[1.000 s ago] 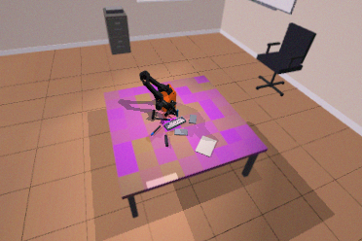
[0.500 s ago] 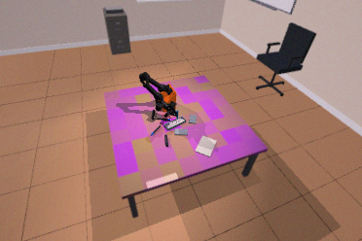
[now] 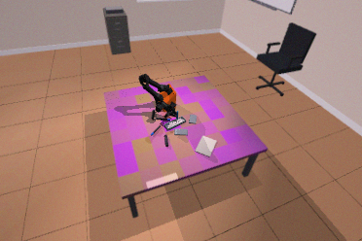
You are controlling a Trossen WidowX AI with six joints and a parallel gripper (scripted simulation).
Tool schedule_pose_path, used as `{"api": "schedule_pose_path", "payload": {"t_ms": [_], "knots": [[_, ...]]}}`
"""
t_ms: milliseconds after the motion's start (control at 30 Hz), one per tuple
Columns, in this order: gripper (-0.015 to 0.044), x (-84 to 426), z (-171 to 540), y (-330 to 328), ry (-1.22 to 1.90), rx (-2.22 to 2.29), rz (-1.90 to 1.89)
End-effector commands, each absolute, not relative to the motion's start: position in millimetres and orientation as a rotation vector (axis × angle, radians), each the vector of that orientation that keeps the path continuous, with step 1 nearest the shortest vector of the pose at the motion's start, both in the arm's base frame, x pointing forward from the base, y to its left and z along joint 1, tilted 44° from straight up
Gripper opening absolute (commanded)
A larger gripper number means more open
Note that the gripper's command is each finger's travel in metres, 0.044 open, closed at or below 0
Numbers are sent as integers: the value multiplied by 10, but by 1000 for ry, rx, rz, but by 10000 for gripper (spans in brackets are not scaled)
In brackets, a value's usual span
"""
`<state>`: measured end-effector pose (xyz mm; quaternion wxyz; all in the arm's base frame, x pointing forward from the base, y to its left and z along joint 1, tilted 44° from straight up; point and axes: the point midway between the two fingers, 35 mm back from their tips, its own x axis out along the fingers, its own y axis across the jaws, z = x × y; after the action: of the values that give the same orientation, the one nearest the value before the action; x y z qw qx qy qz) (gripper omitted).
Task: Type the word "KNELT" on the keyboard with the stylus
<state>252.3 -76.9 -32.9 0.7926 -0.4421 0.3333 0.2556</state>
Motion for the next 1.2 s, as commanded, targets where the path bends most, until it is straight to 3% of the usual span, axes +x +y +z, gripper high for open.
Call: {"api": "schedule_pose_path", "payload": {"t_ms": [0, 1167], "knots": [[81, 2523, -350, -774, 714, -950, 556], [81, 2507, -110, -544, 712, -950, 555]]}}
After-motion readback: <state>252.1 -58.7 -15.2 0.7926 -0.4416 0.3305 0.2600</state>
